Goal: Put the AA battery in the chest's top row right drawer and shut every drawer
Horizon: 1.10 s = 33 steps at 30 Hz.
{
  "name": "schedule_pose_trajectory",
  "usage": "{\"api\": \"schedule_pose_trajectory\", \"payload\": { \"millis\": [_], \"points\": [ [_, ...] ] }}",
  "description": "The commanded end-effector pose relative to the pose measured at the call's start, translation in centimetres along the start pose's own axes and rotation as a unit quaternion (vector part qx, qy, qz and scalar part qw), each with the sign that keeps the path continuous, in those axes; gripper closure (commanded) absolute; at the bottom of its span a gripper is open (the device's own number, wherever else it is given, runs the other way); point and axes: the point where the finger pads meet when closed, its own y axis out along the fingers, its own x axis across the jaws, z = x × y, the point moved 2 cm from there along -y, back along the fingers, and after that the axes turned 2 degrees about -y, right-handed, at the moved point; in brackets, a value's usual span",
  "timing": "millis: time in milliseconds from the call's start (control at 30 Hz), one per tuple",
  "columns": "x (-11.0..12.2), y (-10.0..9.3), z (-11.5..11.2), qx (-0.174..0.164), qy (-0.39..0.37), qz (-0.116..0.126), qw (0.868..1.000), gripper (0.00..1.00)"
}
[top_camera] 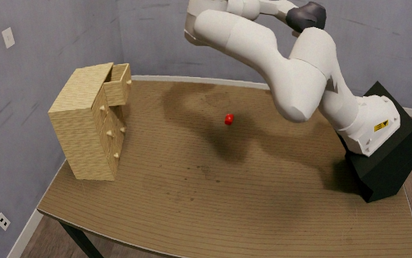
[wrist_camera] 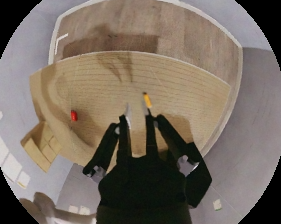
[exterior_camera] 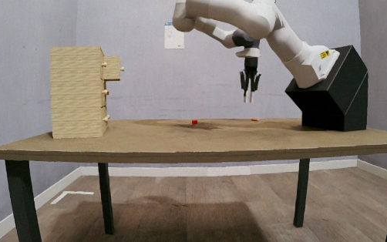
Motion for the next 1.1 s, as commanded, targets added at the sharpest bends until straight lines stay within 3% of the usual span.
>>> {"api": "schedule_pose_trajectory", "payload": {
  "millis": [0, 1067],
  "points": [
    [0.5, 0.3, -0.3, -0.001, -0.033, -0.006, 0.999, 0.72],
    [2.1, 1.8, -1.7, -0.017, -0.088, -0.022, 0.996, 0.72]
  ]
}}
